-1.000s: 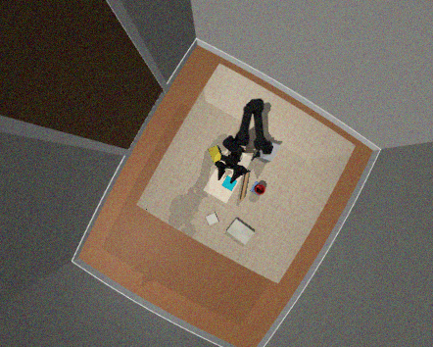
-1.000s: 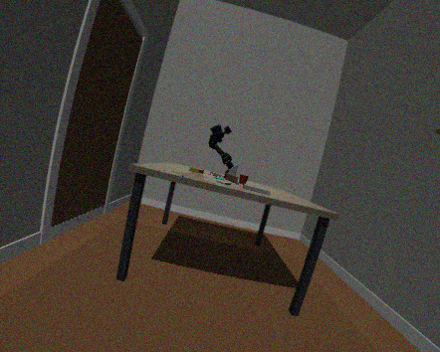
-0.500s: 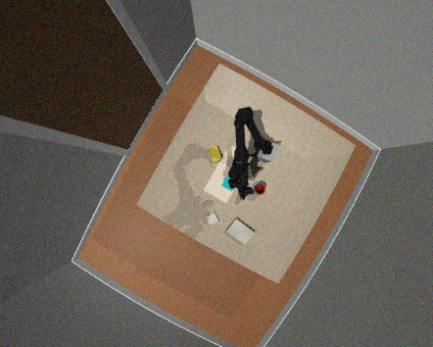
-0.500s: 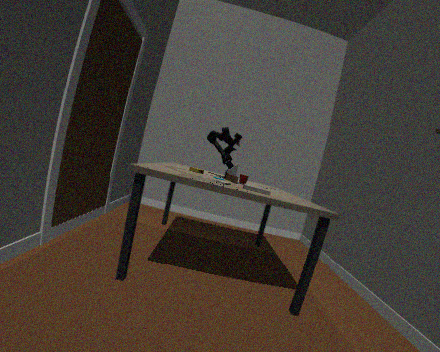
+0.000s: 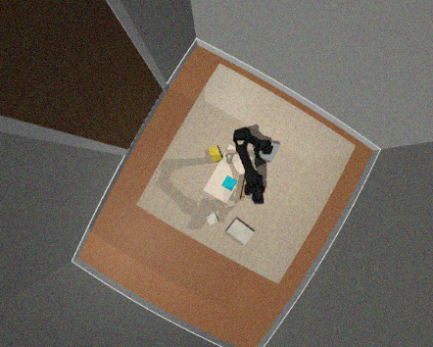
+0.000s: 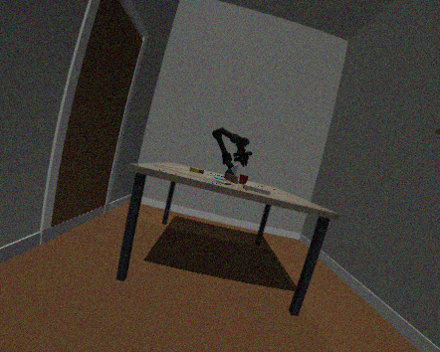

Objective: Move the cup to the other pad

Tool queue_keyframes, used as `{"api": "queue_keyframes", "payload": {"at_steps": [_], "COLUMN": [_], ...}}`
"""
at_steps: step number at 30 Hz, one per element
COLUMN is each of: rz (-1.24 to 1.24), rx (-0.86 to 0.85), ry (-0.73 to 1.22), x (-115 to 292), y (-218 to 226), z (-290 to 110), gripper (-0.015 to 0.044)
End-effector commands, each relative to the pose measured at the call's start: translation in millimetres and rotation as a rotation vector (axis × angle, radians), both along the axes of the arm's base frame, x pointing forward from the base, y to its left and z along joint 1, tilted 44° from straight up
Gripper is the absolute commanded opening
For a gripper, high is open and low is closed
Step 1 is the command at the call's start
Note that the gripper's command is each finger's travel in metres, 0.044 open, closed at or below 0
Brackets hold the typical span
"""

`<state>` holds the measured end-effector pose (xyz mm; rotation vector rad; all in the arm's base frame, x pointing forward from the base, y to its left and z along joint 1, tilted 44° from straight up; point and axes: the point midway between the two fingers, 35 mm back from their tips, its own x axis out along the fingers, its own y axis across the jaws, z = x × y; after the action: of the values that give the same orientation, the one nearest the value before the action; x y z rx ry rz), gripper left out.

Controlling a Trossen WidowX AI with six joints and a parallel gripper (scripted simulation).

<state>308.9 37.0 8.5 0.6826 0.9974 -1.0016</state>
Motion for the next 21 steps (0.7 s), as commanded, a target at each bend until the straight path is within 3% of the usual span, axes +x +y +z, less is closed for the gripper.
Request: {"api": "queue_keyframes", "payload": {"at_steps": [1,21], "rz": [-0.304,-0.32], "rx": [-0.334,-0.364], "ry": [0.173,0.177], "x": [-53.7,-54.2], "y": [-8.6,-12.2], "z": [-43.1,-52.8], "gripper": [0.0148,0.0148]}}
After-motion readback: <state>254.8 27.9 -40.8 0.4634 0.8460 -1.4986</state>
